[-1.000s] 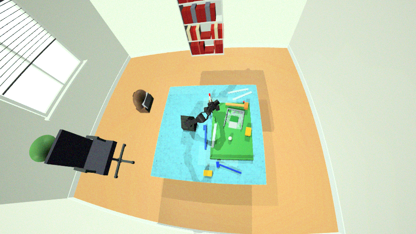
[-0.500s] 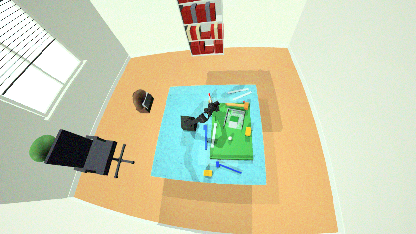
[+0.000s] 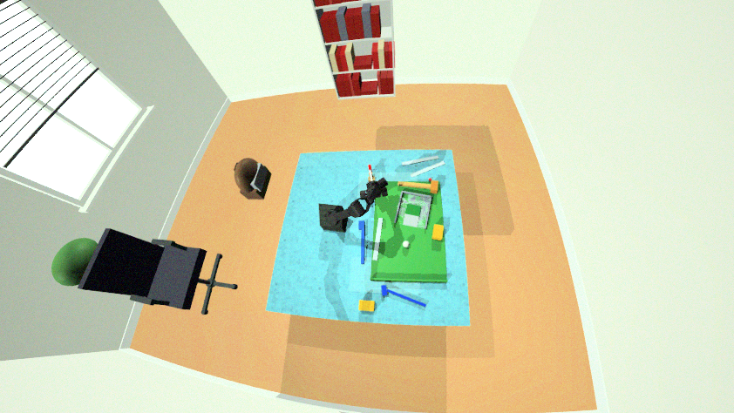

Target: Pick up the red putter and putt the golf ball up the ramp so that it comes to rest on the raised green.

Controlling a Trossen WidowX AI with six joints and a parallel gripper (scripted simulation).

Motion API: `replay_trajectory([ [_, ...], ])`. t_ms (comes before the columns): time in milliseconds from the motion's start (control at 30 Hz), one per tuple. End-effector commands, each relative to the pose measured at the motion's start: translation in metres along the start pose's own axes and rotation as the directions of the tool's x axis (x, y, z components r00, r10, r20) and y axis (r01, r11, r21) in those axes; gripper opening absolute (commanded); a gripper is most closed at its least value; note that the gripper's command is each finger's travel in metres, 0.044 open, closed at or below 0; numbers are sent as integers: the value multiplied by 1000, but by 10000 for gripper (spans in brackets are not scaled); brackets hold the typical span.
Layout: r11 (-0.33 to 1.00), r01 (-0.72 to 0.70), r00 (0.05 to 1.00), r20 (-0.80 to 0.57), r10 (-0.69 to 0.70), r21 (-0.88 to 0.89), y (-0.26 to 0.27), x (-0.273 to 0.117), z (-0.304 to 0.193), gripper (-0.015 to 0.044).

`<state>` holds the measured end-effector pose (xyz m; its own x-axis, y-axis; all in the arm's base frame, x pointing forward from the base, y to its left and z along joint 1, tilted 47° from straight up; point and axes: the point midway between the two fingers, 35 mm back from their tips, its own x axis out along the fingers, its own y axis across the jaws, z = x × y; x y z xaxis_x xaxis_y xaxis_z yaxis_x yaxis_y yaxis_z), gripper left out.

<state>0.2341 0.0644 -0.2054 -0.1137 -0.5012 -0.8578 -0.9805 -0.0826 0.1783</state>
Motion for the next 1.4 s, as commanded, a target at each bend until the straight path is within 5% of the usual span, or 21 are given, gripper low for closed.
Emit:
replay_trajectory([
  [0,1000,1,1000,0,-1,1,0,0,0,26],
  [233,1000,1,1000,2,-1,1,-2,-8,3,0],
  [633,1000,0,1000,6,0,-1,0,-96,28,0],
  [800,1000,6,1000,-2,-6,-4,-2,-90,26,0],
  [1367,828,72,997,-59,-46,557,-23,-136,-76,0],
])
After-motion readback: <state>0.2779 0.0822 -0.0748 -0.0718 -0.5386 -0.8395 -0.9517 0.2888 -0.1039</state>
